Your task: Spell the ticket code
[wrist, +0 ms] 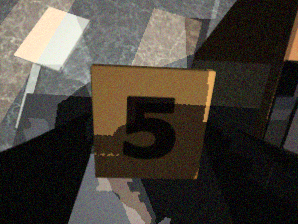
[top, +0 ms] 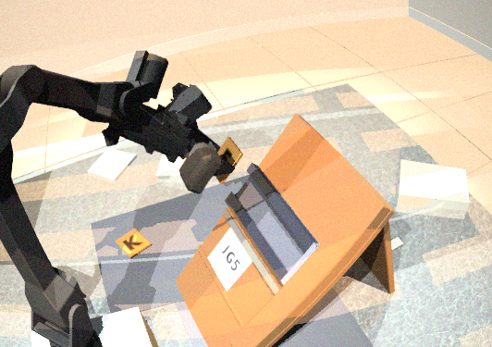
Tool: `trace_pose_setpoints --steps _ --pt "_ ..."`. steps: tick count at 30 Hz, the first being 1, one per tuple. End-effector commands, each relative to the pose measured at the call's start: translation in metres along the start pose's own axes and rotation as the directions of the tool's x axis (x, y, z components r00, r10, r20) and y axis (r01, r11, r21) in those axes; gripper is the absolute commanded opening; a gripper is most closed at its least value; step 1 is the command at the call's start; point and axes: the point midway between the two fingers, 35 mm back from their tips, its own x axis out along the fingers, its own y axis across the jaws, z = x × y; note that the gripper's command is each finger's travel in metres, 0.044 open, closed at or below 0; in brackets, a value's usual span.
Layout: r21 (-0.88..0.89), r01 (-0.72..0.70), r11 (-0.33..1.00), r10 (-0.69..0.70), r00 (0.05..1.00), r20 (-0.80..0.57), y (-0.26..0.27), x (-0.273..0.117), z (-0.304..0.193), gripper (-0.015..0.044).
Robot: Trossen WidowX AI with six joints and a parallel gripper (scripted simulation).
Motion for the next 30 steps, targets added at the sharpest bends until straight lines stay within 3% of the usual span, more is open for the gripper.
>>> trace_pose_setpoints --steps 1,30 --pt "-0.001 -0.004 1.0 0.004 1.0 -0.001 -0.002 0.0 0.0 0.0" --pt "-0.002 -0.003 1.0 0.003 1.0 -0.001 -0.016 0.0 0.0 0.0"
